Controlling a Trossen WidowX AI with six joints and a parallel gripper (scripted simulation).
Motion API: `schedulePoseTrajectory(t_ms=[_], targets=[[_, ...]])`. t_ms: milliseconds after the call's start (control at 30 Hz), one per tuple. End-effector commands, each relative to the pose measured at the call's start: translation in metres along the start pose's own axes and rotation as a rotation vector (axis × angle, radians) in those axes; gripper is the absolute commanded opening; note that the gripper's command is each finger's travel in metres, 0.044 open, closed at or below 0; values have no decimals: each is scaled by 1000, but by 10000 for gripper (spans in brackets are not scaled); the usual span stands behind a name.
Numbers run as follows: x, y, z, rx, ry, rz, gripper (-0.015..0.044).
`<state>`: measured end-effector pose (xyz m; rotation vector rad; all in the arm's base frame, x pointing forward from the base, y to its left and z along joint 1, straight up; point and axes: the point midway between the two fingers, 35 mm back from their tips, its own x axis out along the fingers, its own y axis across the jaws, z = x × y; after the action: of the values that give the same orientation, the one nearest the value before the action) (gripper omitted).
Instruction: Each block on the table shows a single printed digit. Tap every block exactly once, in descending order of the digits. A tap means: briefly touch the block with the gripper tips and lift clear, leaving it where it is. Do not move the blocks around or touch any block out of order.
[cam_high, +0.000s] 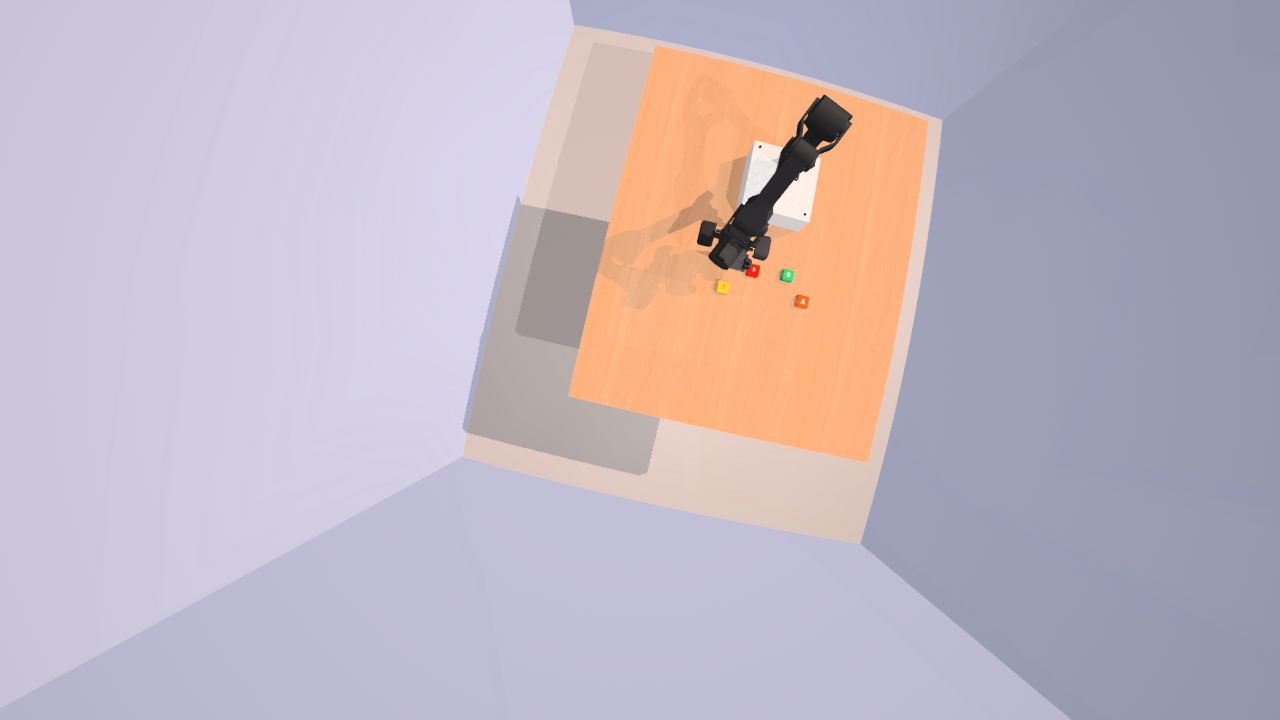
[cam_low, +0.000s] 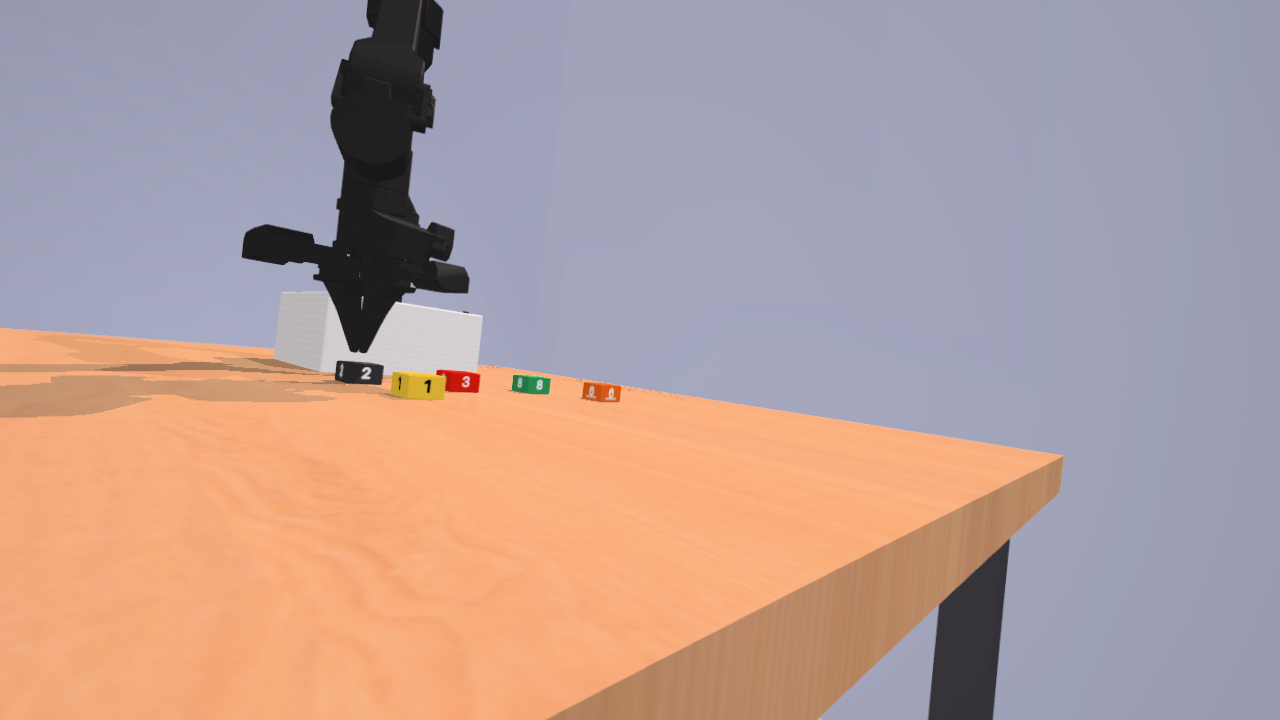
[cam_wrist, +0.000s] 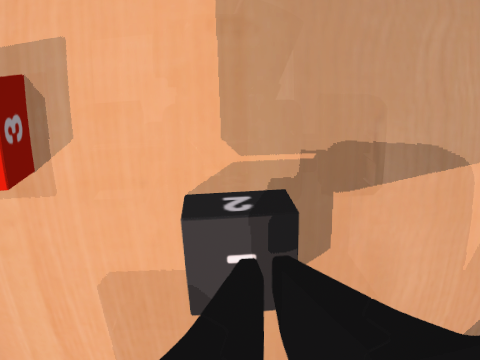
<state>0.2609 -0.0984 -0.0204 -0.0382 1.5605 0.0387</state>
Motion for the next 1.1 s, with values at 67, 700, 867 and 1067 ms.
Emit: schedulePoseTrajectory(t_ms=[67,700,867,1067], targets=[[-15,-2,4,-6,-15,-6,20],[-102,2,54,-6,-20,-6,20],[-101,14,107,-6,-24,-5,20],[-100,17,114,-6,-25,-5,20]])
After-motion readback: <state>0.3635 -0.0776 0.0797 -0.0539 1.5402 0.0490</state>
